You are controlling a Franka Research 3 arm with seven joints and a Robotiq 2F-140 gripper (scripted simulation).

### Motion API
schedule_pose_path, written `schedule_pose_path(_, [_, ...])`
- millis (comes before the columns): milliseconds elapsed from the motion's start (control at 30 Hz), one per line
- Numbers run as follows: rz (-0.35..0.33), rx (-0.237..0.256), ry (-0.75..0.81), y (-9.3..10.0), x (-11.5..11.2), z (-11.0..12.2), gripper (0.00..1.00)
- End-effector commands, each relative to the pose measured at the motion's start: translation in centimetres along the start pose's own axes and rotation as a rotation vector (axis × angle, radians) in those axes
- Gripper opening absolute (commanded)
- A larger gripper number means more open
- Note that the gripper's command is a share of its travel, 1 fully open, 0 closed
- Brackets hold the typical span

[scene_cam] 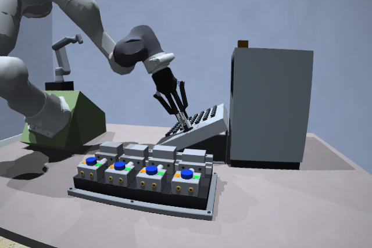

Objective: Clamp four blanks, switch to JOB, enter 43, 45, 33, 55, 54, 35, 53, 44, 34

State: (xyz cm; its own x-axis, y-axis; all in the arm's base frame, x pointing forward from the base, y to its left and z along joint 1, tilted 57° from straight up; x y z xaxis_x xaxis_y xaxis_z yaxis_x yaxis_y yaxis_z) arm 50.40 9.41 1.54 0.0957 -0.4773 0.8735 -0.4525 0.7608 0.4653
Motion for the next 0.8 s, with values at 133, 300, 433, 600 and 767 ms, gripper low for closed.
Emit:
schedule_pose_path(133, [-0.001,-0.001,-0.033,-0.08,0.13,0.01,0.33])
schedule_pose_path(300, [-0.001,-0.001,-0.033,-0.08,0.13,0.01,0.33])
schedule_pose_path(433, [-0.001,-0.001,-0.033,-0.08,0.13,0.01,0.33])
schedule_pose_path(600, [-0.001,-0.001,-0.033,-0.08,0.13,0.01,0.33])
schedule_pose_path(767, [-0.001,-0.001,-0.033,-0.08,0.13,0.01,0.33])
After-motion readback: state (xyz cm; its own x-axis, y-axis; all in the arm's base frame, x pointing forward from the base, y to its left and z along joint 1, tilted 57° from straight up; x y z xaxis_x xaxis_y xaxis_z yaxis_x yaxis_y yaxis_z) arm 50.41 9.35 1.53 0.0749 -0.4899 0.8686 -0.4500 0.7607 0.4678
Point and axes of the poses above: the point where the finger pads meet when closed, its own y axis back along the fingers, its own z axis across the jaws, x = y × z, the point moved 9 cm from there along y, back along the fingers, and after that the axes turned 11 degrees about y, right-handed, at the moved point
